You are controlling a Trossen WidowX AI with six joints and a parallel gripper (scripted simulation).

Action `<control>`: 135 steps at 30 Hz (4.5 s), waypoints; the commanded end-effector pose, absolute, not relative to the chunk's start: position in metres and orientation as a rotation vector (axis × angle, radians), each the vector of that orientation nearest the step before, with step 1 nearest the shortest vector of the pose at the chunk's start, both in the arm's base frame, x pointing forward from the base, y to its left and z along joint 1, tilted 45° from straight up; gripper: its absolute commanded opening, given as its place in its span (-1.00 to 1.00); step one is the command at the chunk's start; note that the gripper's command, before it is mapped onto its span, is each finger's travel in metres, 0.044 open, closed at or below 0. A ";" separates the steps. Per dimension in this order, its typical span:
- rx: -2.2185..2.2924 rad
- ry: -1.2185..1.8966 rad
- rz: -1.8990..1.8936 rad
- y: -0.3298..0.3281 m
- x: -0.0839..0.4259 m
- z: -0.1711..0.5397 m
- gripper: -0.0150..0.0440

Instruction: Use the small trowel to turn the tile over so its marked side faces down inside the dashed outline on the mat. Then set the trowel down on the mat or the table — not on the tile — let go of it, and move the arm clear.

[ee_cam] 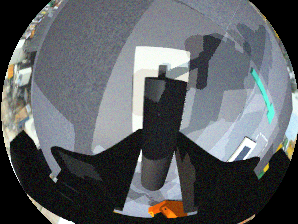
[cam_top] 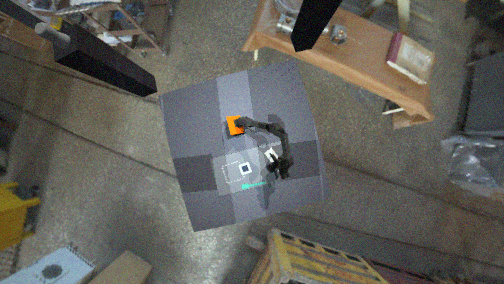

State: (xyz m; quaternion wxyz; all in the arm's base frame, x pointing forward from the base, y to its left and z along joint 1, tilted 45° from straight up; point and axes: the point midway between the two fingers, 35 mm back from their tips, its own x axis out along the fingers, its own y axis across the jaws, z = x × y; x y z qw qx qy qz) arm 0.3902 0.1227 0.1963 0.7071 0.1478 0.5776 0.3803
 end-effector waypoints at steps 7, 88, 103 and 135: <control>0.461 1.356 0.736 0.122 0.391 0.196 -0.05; 1.263 1.671 -0.037 0.091 0.387 0.228 0.42; 1.231 1.663 -0.002 0.104 0.385 0.222 0.42; 1.232 1.663 0.001 0.126 0.385 0.200 -0.05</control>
